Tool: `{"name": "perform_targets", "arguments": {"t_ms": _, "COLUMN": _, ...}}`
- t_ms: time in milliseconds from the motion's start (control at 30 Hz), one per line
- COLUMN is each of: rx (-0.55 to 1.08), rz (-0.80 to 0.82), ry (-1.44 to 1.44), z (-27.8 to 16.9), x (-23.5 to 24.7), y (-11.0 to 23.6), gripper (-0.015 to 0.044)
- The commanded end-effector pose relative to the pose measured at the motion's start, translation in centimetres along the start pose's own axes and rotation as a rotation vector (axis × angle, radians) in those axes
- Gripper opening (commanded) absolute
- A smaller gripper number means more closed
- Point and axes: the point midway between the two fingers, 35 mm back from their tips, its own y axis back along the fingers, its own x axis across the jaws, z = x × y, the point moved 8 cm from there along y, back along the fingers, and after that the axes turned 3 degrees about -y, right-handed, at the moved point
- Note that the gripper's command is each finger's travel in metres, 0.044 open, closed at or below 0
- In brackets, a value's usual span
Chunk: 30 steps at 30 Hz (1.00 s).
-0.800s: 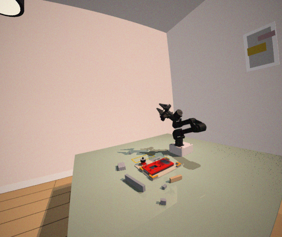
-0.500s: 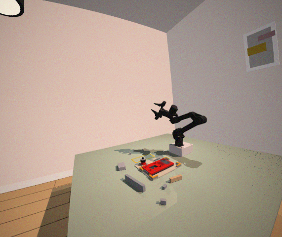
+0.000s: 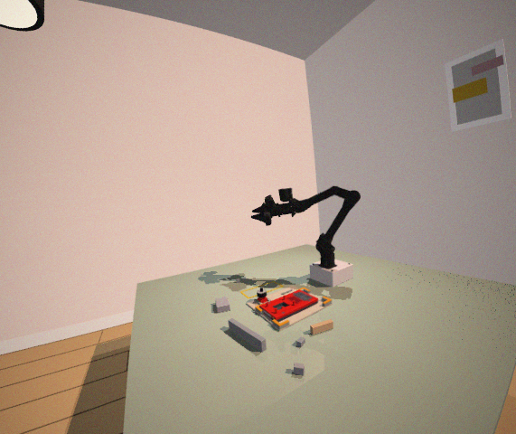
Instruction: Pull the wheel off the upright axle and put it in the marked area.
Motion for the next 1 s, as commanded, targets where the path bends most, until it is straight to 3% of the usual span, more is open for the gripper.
{"name": "perform_targets", "arguments": {"t_ms": 0, "rx": 0.277, "rz": 0.168, "ry": -0.459, "z": -0.3, "x": 4.2, "y": -4.7, "gripper": 0.0300}}
{"name": "perform_targets", "arguments": {"t_ms": 333, "rx": 0.841, "rz": 0.179, "ry": -0.947, "z": -0.9, "x": 13.5, "y": -8.7, "gripper": 0.0300}}
{"name": "perform_targets", "arguments": {"t_ms": 500, "rx": 1.137, "rz": 0.041, "ry": -1.078, "z": -1.3, "x": 18.9, "y": -9.0, "gripper": 0.0300}}
{"name": "perform_targets", "arguments": {"t_ms": 667, "rx": 1.385, "rz": -0.197, "ry": -1.120, "z": -1.7, "x": 24.4, "y": -8.2, "gripper": 0.0300}}
{"name": "perform_targets", "arguments": {"t_ms": 800, "rx": 1.509, "rz": -0.435, "ry": -1.094, "z": -1.9, "x": 28.5, "y": -6.7, "gripper": 0.0300}}
{"name": "perform_targets", "arguments": {"t_ms": 967, "rx": 1.517, "rz": -0.461, "ry": -1.089, "z": -1.9, "x": 28.9, "y": -6.5, "gripper": 0.0300}}
